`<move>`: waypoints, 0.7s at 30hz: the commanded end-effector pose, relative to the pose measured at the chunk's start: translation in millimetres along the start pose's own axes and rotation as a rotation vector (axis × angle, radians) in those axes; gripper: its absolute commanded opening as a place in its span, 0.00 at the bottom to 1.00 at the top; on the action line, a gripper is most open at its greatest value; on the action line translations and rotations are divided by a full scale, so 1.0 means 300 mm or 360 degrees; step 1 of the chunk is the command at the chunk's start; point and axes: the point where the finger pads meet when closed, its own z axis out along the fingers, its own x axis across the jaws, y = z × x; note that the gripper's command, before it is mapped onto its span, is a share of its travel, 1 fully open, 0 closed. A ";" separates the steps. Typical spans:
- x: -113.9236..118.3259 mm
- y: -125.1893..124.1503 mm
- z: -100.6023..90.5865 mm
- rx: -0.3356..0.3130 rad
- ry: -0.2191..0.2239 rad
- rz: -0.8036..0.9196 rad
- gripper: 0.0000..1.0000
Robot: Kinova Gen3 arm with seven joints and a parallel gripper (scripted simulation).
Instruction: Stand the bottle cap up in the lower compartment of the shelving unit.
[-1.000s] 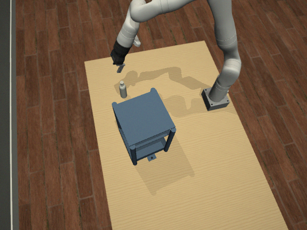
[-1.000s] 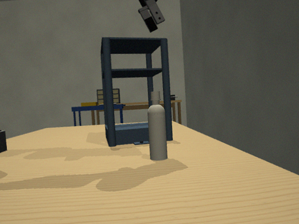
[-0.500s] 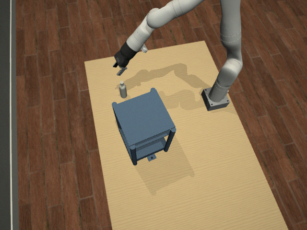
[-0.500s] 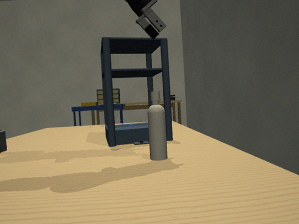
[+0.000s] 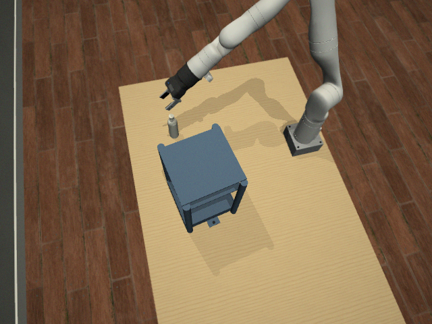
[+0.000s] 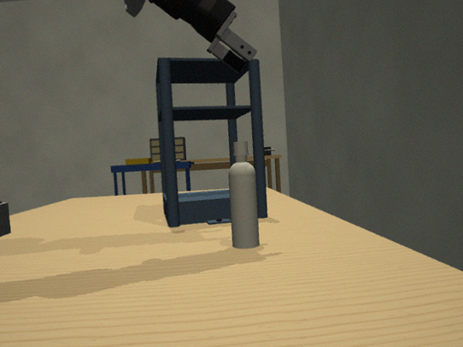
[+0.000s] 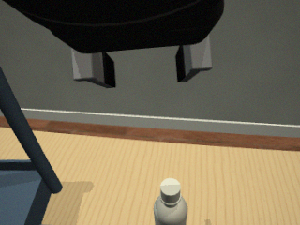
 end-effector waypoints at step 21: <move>-0.056 -0.114 0.036 -0.0543 -0.0034 0.0037 1.00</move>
